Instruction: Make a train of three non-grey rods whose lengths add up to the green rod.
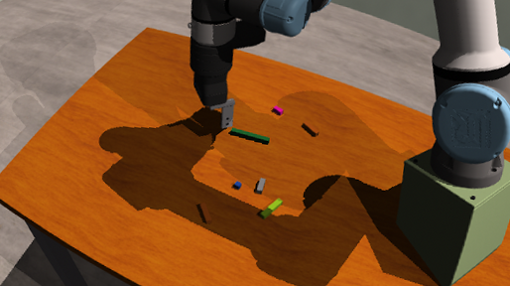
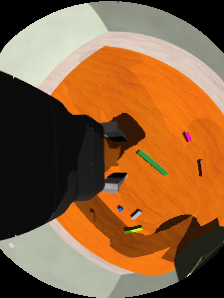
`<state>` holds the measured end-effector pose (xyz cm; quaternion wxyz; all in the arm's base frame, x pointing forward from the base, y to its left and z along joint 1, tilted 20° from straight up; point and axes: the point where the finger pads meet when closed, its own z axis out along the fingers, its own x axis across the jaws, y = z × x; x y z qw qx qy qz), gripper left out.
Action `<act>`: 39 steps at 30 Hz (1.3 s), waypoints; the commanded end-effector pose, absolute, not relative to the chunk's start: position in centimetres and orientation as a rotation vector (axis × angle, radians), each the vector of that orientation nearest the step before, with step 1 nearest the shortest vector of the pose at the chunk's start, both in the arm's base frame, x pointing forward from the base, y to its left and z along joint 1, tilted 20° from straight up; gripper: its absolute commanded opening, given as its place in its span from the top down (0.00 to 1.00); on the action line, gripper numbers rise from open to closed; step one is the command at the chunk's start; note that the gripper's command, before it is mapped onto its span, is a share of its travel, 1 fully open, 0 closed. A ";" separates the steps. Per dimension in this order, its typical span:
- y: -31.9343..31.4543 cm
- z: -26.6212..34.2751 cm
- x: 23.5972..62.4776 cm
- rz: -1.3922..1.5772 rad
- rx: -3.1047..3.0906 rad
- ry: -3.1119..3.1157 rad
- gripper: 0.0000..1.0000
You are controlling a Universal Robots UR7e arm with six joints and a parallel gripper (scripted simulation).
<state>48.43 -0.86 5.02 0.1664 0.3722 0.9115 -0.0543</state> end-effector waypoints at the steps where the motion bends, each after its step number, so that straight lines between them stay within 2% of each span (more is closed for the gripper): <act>1: -0.9 5.1 48.5 -0.152 1.067 2.591 0.00; 25: -12.3 7.7 48.2 0.035 1.944 2.000 0.00; 39: -12.6 7.8 48.2 0.039 1.962 1.982 0.00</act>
